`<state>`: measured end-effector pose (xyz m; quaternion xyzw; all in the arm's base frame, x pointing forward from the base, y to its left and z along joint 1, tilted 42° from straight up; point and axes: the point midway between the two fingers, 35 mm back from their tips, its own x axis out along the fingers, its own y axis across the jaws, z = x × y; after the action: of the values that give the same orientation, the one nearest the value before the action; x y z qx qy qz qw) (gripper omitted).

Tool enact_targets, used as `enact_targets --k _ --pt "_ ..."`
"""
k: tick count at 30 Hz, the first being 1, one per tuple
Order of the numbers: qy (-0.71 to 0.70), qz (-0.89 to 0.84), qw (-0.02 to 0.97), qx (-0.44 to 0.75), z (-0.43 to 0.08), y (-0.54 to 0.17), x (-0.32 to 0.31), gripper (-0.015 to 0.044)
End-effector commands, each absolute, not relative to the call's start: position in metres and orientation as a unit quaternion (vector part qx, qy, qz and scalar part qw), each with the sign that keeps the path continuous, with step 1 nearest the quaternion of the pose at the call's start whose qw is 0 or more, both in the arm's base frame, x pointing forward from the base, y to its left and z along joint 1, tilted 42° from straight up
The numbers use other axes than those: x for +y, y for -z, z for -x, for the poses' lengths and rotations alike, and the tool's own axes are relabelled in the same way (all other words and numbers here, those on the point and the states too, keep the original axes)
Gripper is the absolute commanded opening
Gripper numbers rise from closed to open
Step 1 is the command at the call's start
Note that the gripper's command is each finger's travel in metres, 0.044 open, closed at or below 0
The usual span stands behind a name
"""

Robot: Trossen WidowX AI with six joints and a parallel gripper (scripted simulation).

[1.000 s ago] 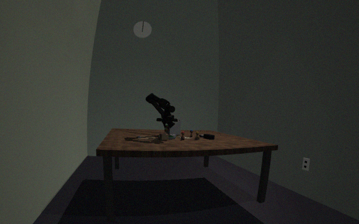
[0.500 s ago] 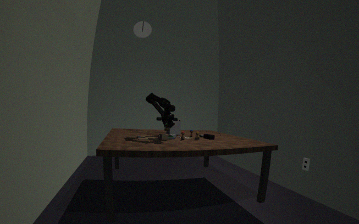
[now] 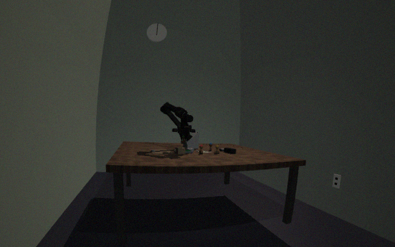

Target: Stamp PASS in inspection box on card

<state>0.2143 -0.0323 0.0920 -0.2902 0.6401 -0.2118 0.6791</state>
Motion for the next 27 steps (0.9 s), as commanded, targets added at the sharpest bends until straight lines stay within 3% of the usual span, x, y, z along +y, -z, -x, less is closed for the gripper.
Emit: enact_targets --k 1,13,27 --pt "0.212 0.286 0.682 0.639 -0.215 -0.095 -0.030 0.0000" --pt "0.213 0.287 0.682 0.638 -0.217 -0.099 -0.026 0.0000" --pt "0.213 0.286 0.683 0.637 -0.278 -0.099 -0.010 0.0000"
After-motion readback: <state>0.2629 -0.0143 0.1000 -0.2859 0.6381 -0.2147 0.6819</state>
